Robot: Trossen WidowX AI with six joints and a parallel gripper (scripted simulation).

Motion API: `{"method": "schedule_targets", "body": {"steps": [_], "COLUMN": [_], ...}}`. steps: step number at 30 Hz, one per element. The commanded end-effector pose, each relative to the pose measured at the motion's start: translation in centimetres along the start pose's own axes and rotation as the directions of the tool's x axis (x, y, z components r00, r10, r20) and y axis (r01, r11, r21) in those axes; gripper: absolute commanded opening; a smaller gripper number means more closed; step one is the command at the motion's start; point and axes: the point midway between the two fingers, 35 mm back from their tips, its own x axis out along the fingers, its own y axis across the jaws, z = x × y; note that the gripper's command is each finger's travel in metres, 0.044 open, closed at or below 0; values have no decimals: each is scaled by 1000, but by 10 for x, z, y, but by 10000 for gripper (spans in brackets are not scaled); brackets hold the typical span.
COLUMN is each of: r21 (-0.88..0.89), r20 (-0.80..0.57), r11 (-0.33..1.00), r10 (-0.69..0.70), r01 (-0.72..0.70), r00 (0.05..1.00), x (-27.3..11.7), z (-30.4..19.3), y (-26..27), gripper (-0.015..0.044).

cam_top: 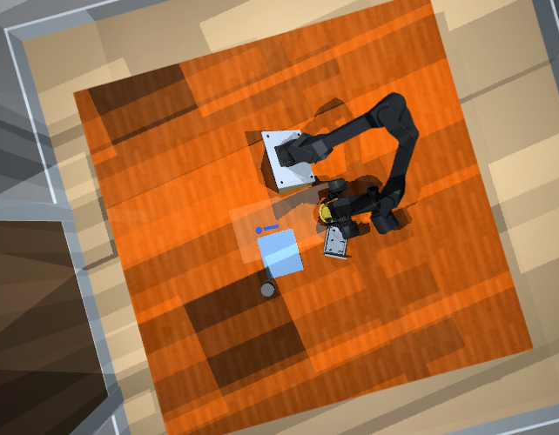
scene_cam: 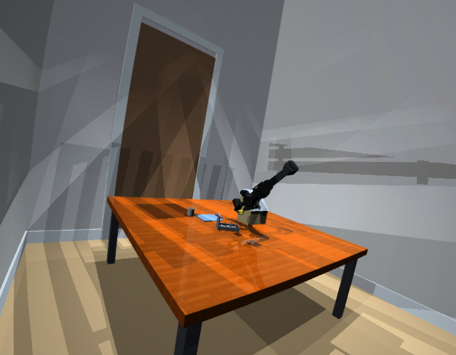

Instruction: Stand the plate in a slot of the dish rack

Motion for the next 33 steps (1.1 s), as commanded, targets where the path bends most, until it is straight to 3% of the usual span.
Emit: {"method": "schedule_targets", "body": {"steps": [1,17,33], "r21": [-39,-249,-458], "r20": [76,279,337], "r11": [999,944,791], "r10": [31,283,577], "r01": [-28,-215,-406], "r00": [997,918,744], "x": [10,25,24], "z": [0,-13,-38], "y": [-1,5,6], "gripper": [0,0,0]}}
